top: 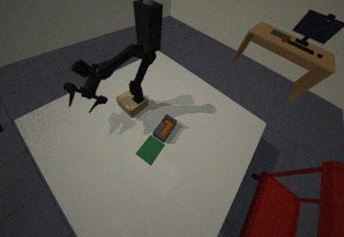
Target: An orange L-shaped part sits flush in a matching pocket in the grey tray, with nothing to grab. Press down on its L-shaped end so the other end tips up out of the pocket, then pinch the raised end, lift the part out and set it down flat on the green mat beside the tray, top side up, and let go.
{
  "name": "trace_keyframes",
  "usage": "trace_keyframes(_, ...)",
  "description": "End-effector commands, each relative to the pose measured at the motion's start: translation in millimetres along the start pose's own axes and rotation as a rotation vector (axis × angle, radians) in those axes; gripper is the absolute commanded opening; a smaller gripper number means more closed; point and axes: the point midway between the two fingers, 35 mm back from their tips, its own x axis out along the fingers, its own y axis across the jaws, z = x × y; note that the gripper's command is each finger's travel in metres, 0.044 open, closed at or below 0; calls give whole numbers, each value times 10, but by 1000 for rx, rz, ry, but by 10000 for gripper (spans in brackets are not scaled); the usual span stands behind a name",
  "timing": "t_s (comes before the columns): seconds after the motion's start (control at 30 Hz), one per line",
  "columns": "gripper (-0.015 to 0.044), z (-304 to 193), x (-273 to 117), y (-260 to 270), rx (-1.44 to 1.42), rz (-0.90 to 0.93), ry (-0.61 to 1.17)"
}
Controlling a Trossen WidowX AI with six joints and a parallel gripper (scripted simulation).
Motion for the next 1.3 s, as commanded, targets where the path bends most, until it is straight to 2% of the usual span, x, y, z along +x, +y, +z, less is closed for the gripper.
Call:
trace_keyframes(0.0,374,-9,15,-11,-7,-7,1)
trace_keyframes(0.1,295,-47,90,-52,-60,-31,-4)
trace_keyframes(0.23,190,-215,351,-296,-202,-154,8)
trace_keyframes(0.27,180,-283,426,-383,-250,-195,18)
trace_keyframes(0.47,180,-666,775,-981,-578,-431,94)
trace_keyframes(0.7,180,-1098,896,-1823,-979,-703,257)
trace_keyframes(0.97,180,-1463,668,-2774,-1465,-976,532)
trace_keyframes(1.27,180,-1680,46,-3668,-2056,-1224,964)
